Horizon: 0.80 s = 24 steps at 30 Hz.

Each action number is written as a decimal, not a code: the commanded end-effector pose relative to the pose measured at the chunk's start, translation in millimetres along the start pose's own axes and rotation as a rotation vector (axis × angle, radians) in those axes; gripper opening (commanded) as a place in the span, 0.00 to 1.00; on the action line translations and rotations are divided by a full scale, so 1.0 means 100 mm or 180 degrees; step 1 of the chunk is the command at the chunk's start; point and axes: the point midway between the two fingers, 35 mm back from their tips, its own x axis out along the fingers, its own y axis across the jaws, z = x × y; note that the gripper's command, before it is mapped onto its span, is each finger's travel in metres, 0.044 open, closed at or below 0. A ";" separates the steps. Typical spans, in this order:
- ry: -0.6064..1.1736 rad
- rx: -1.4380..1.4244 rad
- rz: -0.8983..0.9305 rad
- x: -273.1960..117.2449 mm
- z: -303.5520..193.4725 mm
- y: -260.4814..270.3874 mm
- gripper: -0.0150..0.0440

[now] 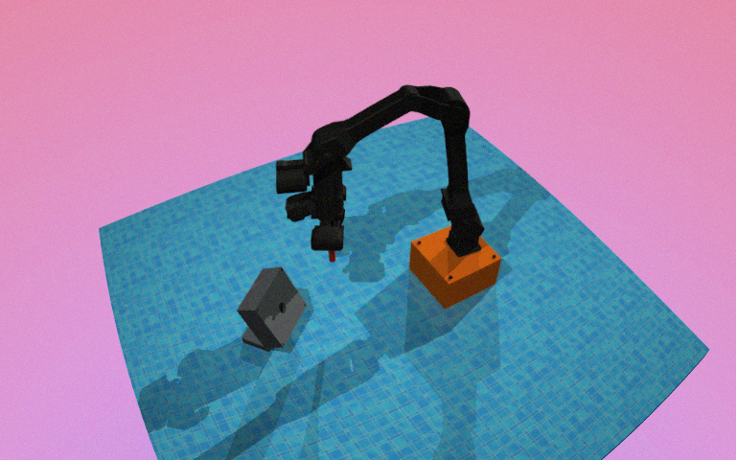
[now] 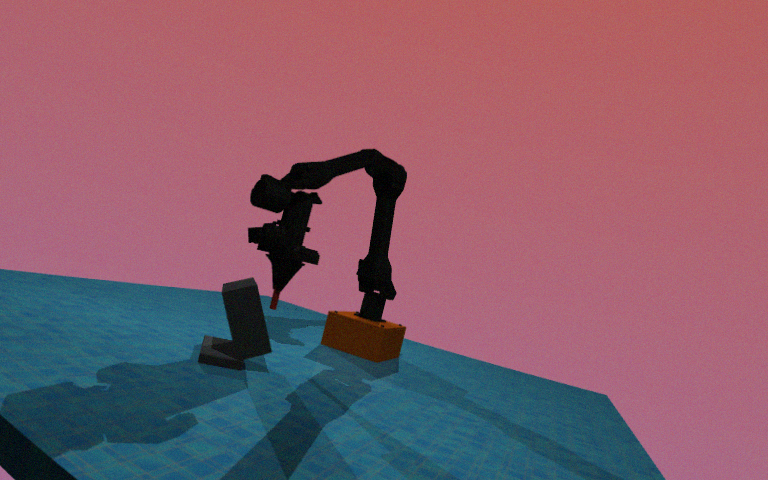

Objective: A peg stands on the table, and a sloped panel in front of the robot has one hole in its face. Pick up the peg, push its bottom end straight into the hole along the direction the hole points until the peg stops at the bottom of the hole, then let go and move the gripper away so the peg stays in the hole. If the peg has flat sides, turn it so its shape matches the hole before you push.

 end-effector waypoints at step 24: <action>-0.0108 -0.0600 -0.0362 0.00 0.03 0.16 0.25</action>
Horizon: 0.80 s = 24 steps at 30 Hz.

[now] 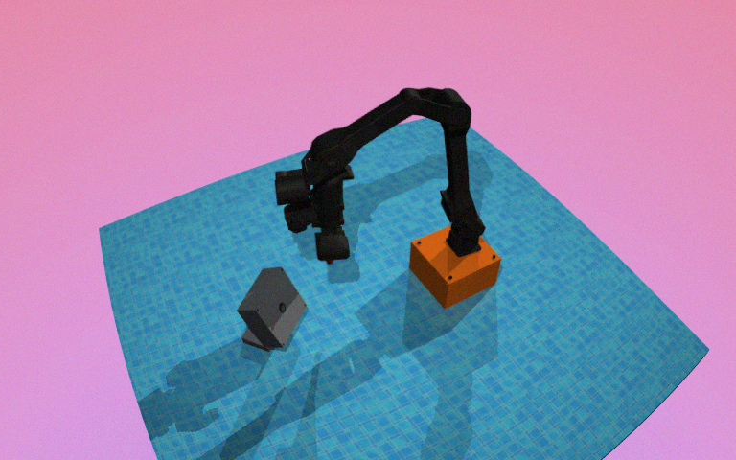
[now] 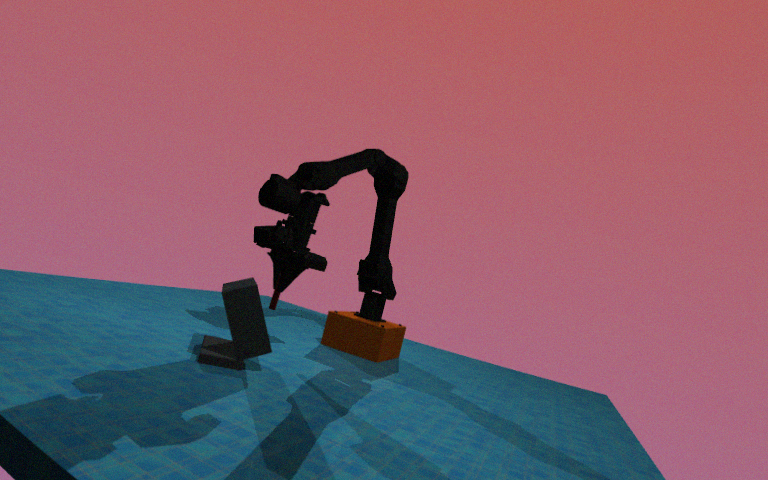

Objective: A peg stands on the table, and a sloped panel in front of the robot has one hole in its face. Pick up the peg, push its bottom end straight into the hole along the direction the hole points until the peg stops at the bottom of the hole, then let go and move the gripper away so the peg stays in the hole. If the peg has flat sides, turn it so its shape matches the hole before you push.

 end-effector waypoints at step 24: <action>-0.0138 -0.0745 -0.0444 0.05 0.07 0.21 0.25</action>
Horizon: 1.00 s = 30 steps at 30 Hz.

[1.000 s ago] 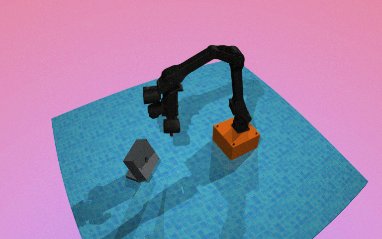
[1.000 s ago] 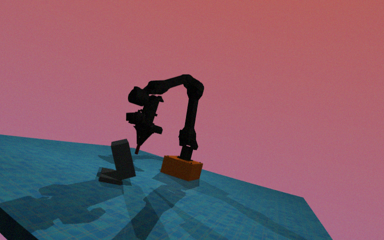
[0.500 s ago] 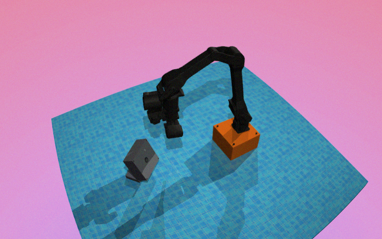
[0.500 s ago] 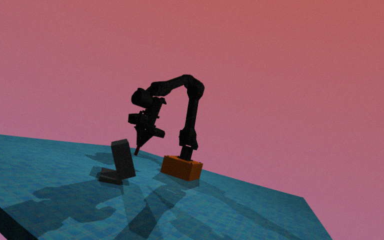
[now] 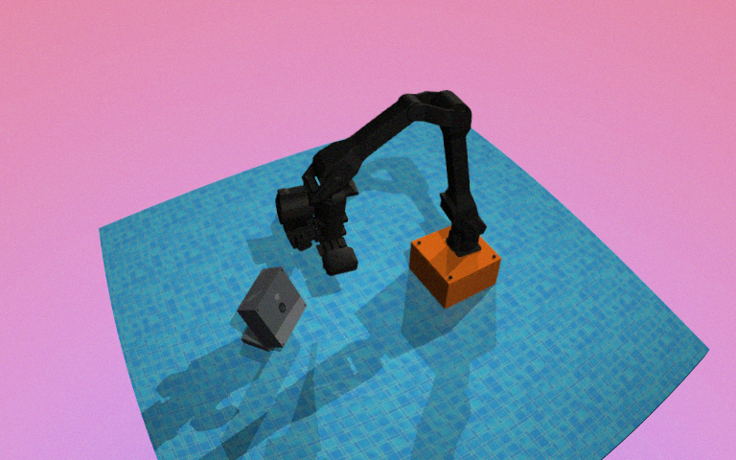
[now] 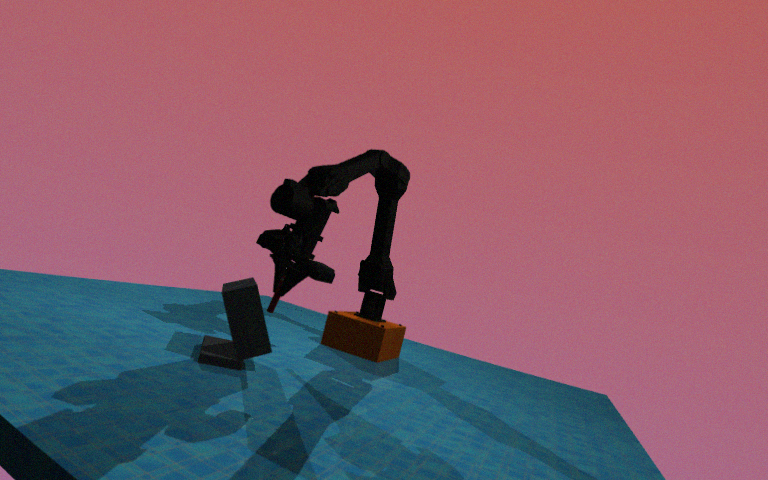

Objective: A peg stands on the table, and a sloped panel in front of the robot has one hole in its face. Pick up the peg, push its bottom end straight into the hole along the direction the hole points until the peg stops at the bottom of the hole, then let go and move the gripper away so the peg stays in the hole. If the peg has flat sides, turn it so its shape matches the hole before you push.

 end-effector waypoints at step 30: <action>-0.0181 -0.0882 -0.0553 -0.01 0.12 0.26 0.25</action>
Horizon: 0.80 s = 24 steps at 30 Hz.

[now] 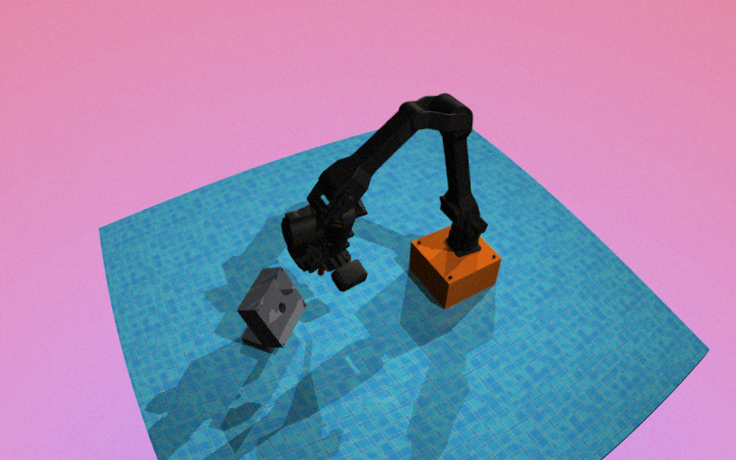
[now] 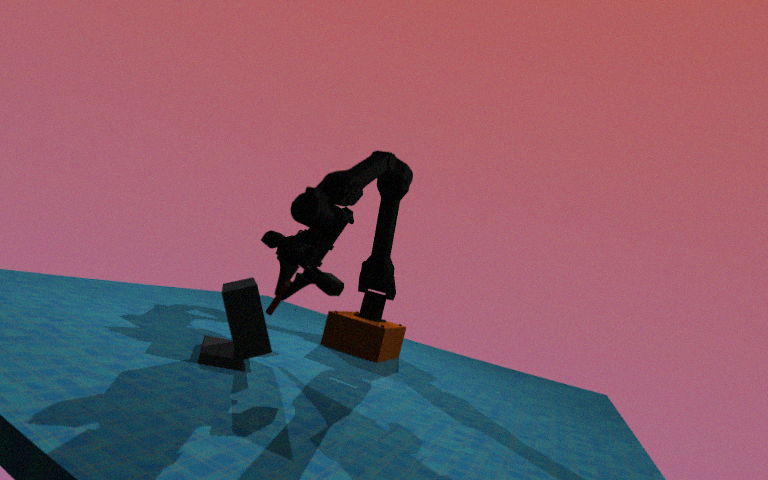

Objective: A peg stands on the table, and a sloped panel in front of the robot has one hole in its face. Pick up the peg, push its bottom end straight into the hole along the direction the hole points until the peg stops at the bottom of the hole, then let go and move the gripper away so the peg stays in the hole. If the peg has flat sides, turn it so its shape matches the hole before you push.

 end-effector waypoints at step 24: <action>-0.0153 -0.0689 -0.0470 -0.07 0.15 0.20 0.25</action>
